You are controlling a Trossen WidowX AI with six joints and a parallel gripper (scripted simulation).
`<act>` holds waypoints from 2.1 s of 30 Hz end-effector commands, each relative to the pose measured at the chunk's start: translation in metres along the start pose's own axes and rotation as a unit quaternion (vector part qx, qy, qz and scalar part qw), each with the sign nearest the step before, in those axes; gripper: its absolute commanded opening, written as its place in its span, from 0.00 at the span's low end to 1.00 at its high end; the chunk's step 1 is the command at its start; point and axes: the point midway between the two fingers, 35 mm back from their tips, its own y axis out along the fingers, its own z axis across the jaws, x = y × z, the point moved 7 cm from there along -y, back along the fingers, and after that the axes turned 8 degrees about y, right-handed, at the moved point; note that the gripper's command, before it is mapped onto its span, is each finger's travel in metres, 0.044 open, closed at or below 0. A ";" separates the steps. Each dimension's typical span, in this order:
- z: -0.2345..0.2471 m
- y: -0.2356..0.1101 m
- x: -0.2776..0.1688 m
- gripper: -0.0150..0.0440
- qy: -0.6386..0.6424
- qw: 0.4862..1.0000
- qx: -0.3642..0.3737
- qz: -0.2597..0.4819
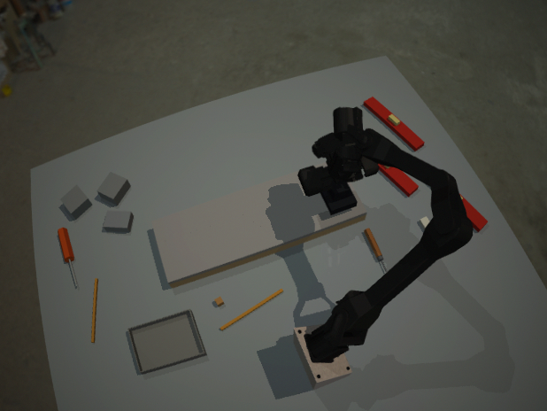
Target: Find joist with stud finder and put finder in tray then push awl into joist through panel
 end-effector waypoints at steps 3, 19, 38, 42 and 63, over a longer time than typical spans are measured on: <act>0.001 0.007 -0.001 0.25 -0.004 1.000 0.003 -0.004; 0.030 0.015 -0.008 0.25 -0.004 1.000 0.003 -0.004; 0.095 0.015 -0.018 0.25 -0.003 1.000 0.005 -0.004; 0.109 0.015 -0.020 0.25 -0.003 1.000 0.005 -0.004; 0.180 0.014 -0.031 0.25 -0.003 1.000 0.006 -0.004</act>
